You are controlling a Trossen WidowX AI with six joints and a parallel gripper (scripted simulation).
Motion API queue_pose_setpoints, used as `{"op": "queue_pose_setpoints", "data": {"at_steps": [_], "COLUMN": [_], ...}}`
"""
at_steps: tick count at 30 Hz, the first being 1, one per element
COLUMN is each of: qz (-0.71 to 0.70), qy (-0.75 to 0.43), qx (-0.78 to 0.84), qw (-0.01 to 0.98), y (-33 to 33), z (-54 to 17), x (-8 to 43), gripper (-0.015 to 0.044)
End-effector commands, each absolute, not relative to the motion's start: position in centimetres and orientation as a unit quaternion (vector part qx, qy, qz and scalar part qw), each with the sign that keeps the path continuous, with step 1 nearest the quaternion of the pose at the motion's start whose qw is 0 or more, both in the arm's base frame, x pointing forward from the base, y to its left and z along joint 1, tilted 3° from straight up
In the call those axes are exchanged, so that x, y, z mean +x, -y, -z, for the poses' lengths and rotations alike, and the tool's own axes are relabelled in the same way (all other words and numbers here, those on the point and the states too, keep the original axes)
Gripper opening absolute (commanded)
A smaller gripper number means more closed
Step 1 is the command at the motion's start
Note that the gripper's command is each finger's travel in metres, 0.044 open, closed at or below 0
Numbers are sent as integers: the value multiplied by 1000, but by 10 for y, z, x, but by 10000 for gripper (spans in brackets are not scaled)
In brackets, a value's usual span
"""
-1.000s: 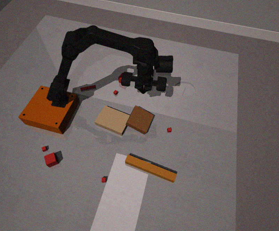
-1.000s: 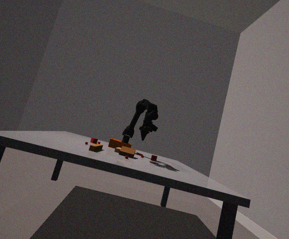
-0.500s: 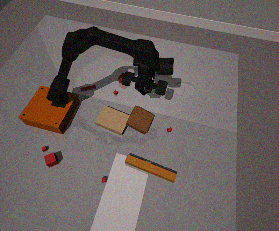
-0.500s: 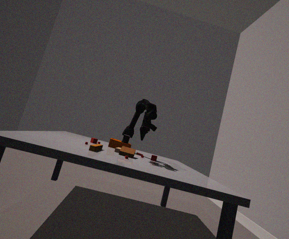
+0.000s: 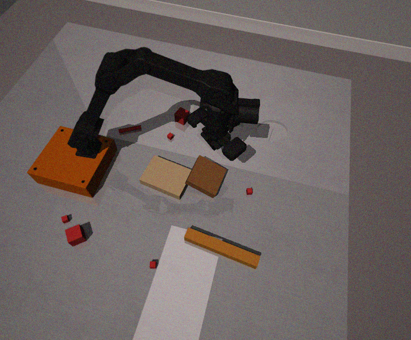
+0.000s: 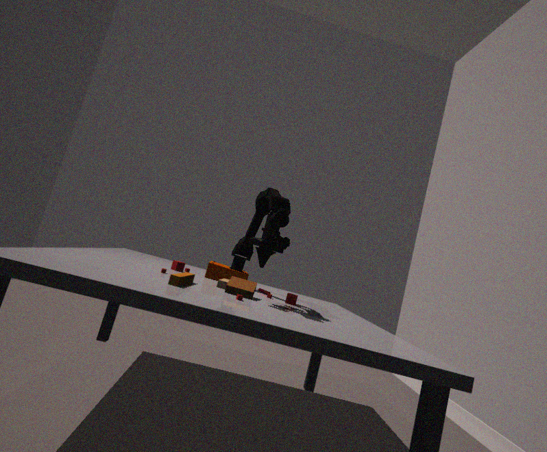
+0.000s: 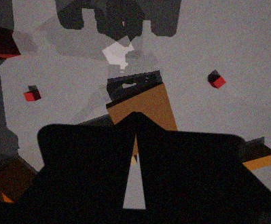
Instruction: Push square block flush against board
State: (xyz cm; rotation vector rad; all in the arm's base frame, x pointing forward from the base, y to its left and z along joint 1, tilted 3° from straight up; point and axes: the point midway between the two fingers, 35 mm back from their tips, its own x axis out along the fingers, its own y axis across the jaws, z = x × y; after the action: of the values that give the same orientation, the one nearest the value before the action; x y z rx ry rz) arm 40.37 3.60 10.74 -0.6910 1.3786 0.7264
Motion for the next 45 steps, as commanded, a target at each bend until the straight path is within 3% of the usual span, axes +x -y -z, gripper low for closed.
{"op": "queue_pose_setpoints", "data": {"at_steps": [1, 29, 45], "qz": [-275, 53, 60], "qy": [-631, -686, -686], "qx": [-256, 87, 96], "qw": [679, 720, 719], "y": [-29, 22, 20], "z": [-102, -77, -26], "x": [409, 431, 434], "gripper": [0, 0, 0]}}
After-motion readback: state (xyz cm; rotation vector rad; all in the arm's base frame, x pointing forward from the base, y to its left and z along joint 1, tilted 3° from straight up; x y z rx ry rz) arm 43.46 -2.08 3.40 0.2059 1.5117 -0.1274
